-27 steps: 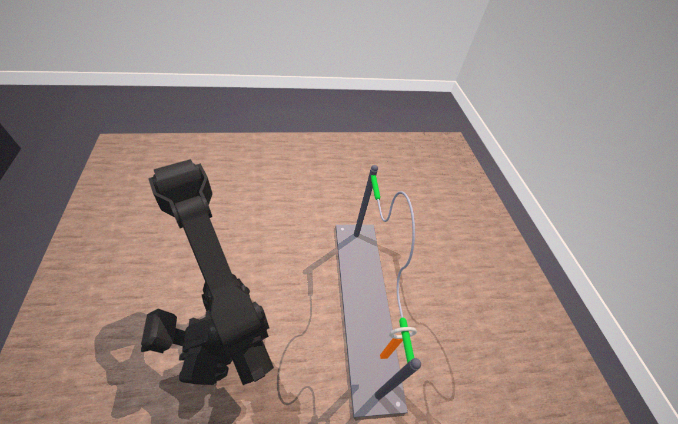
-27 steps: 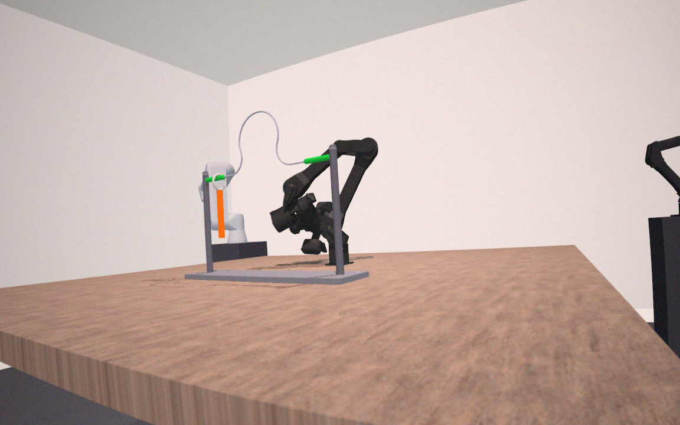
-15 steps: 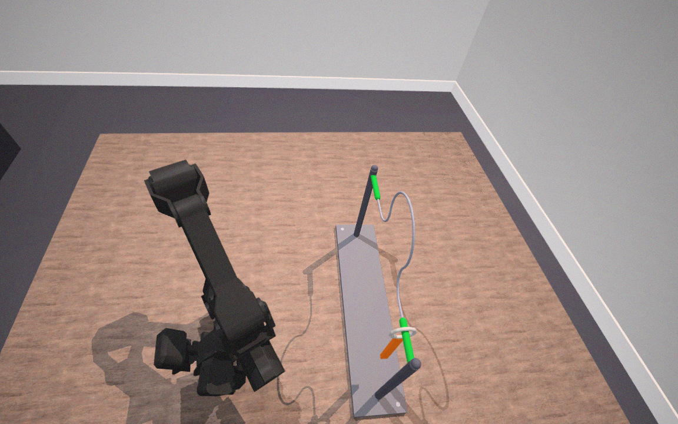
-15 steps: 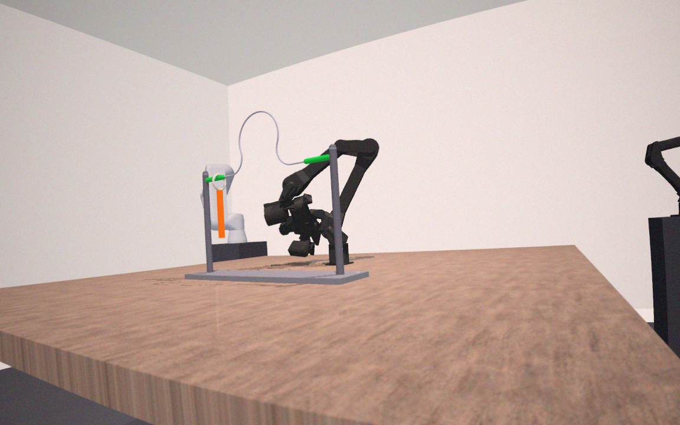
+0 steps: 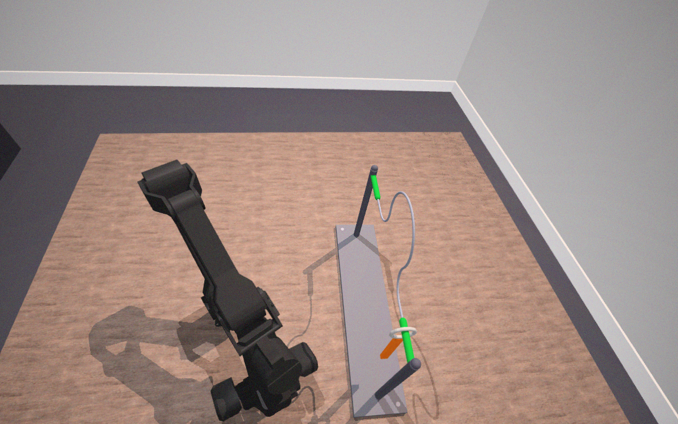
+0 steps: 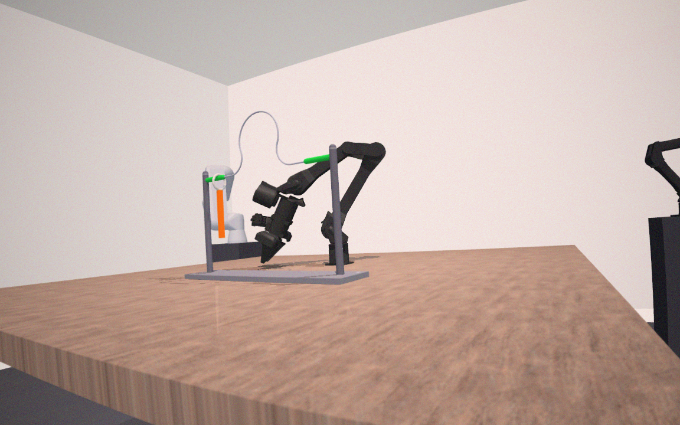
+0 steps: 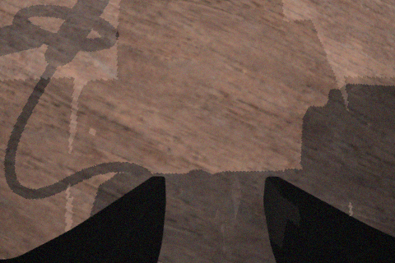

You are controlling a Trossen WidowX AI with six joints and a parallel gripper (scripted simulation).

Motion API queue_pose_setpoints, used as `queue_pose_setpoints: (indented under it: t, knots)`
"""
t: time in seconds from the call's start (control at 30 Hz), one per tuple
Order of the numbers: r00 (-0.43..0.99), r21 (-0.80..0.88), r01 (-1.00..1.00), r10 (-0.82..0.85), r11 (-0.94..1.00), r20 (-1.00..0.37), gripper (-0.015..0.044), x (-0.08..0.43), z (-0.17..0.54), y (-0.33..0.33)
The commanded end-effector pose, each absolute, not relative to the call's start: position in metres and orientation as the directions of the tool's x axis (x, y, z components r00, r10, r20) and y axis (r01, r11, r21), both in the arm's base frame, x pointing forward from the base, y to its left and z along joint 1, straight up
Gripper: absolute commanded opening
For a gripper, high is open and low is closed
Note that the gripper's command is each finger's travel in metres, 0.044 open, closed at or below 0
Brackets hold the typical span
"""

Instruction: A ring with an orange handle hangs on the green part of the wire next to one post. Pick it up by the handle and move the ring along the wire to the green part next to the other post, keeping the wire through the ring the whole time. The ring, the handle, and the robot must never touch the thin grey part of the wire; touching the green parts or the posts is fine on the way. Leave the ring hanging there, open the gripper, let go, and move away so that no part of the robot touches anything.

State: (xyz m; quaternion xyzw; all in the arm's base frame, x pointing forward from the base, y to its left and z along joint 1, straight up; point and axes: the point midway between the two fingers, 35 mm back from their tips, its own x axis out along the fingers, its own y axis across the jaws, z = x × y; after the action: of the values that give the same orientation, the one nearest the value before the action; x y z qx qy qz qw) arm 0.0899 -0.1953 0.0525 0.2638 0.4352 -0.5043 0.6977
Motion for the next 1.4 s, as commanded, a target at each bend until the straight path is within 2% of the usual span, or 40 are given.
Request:
queue_pose_setpoints:
  t: [0.0, 0.2, 0.43, 1.0, 1.37]
  knots:
    - [0.394, 0.072, 0.828, -0.486, 0.556, -0.780, 0.0160, 0.129, 0.052, -0.197]
    - [0.694, 0.129, 0.608, -0.446, 0.783, -0.565, 0.0160, 0.165, 0.066, -0.189]
    - [0.914, 0.004, 0.307, -0.294, 0.952, -0.278, 0.0160, 0.187, 0.091, -0.156]
    - [0.931, -0.016, 0.270, -0.266, 0.963, -0.248, 0.0160, 0.185, 0.095, -0.151]
    - [0.976, -0.008, 0.157, -0.157, 0.988, -0.149, 0.0160, 0.211, 0.120, -0.158]
